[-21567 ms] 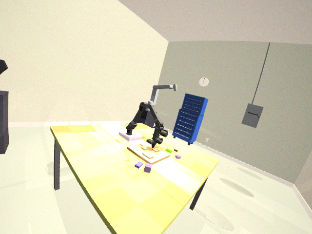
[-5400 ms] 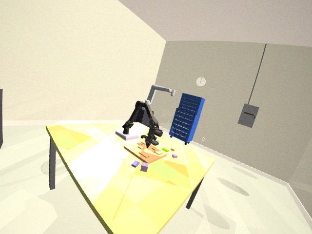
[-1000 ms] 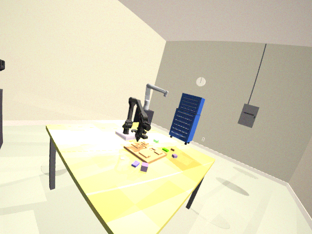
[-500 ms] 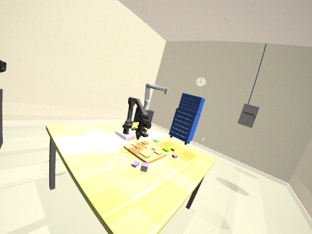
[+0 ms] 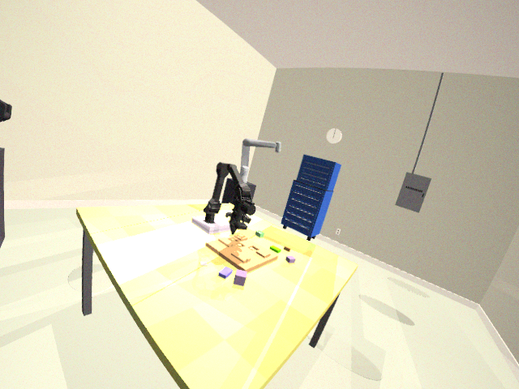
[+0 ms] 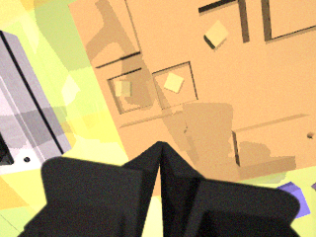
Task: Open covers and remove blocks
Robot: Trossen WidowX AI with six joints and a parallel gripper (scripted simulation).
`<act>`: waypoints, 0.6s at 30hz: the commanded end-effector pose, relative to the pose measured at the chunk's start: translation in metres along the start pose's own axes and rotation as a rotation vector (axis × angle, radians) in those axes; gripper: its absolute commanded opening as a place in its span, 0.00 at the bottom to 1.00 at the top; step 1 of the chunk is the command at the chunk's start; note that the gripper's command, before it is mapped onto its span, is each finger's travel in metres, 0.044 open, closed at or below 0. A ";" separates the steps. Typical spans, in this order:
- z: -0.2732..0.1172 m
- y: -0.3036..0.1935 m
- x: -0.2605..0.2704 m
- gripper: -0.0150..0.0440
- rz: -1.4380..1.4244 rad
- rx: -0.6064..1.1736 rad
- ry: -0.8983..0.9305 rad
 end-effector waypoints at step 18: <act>-0.007 -0.007 -0.115 0.25 0.949 -0.008 -0.013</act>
Point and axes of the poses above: the point midway between the two fingers, 35 mm back from their tips, its own z axis out along the fingers, its own x axis across the jaws, y = z × x, the point moved 1 cm from there along -z, back along the fingers, and after that the axes turned 13 degrees about z, right-handed, at the moved point
